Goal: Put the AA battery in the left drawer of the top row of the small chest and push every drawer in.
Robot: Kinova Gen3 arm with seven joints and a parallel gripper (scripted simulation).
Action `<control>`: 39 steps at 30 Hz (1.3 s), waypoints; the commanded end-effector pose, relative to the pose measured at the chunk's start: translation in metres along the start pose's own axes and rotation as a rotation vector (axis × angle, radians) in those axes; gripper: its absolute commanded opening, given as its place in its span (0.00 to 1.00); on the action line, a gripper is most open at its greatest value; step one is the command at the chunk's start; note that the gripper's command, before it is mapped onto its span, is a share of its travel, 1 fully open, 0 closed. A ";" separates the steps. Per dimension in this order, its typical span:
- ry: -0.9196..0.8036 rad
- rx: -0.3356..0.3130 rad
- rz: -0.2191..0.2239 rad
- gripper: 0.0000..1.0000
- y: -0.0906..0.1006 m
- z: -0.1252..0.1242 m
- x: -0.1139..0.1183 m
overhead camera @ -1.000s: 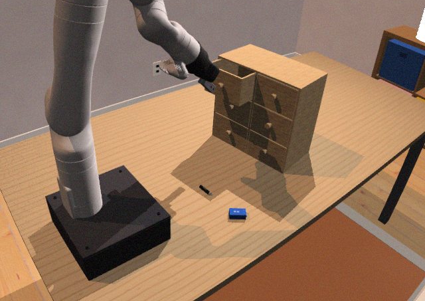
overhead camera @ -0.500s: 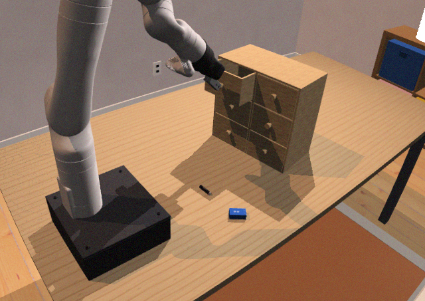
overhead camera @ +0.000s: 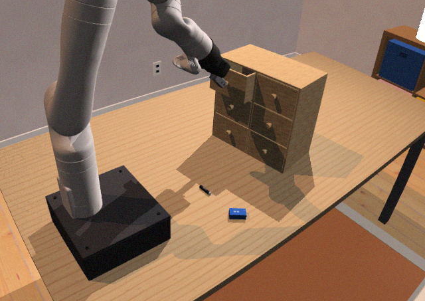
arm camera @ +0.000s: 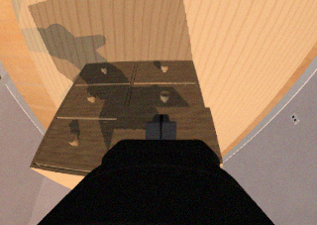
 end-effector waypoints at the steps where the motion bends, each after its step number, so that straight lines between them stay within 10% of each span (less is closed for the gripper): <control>1: 0.000 0.007 0.006 0.00 -0.007 0.003 0.002; 39: 0.000 0.008 0.006 0.00 -0.029 0.026 0.002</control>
Point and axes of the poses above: the point where the finger pads meet when closed, its own y axis back along the fingers, its own x axis across the jaws, z = x × y, the point moved 7 cm from there along y, back along the fingers, and after that the axes turned 3 degrees about y, right-handed, at the moved point
